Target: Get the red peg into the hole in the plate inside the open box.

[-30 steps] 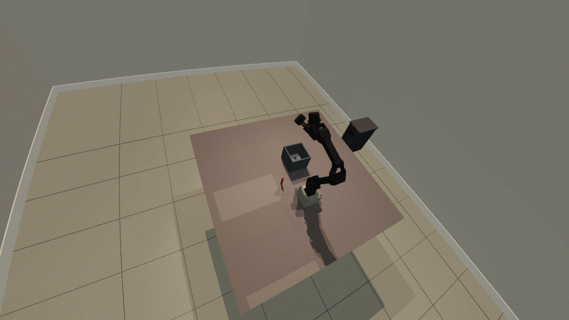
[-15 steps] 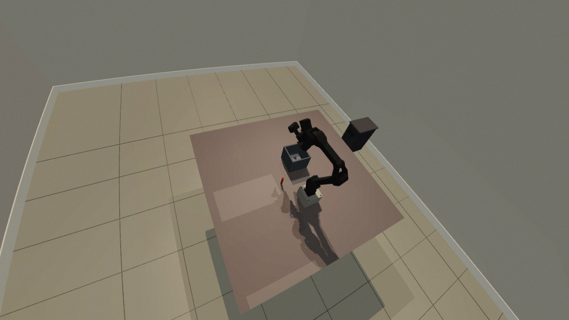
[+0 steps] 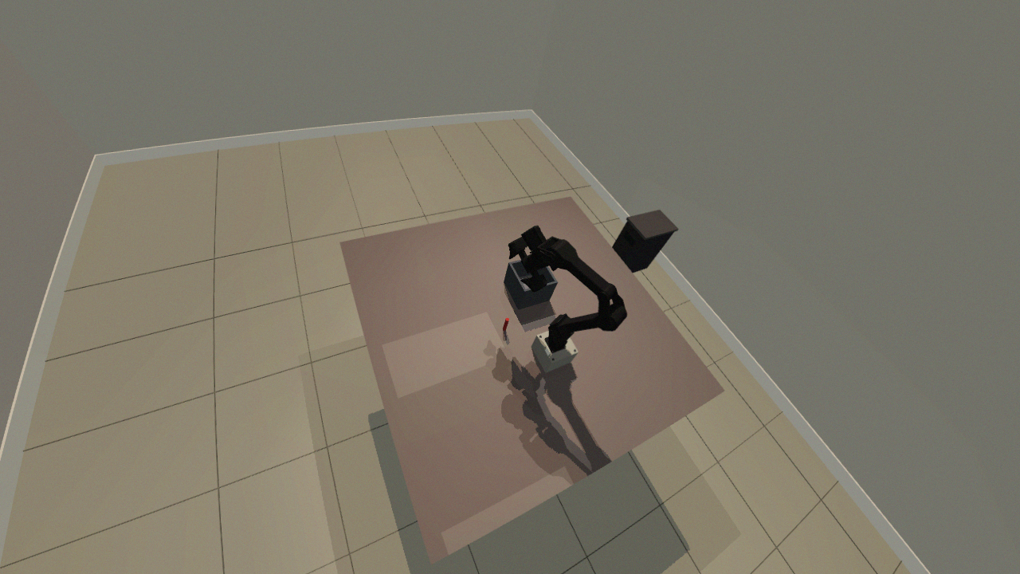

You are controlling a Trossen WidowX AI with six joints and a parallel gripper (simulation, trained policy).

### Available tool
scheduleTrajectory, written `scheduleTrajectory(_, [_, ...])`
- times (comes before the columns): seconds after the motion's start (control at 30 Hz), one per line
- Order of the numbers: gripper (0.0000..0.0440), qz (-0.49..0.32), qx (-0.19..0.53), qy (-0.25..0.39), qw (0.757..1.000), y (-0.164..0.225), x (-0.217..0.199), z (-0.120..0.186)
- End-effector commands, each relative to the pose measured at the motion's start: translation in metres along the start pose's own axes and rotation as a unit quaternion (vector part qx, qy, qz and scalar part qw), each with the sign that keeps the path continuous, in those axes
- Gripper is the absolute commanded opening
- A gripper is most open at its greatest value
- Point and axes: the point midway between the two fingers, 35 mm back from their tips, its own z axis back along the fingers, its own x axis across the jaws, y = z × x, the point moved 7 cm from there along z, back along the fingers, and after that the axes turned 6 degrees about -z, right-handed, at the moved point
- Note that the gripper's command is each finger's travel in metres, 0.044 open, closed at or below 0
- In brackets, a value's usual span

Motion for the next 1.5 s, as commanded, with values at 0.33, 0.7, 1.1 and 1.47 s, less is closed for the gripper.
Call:
scheduleTrajectory(0.33, [0.0432,-0.08,0.014,0.127,0.989,0.028,-0.033,-0.029])
scheduleTrajectory(0.7, [0.044,-0.089,-0.013,0.212,0.973,0.04,-0.057,-0.053])
scheduleTrajectory(1.1, [0.044,-0.059,-0.049,0.27,0.96,0.043,-0.08,-0.088])
scheduleTrajectory(1.47, [0.0431,-0.019,-0.073,0.3,0.951,0.044,-0.096,-0.114])
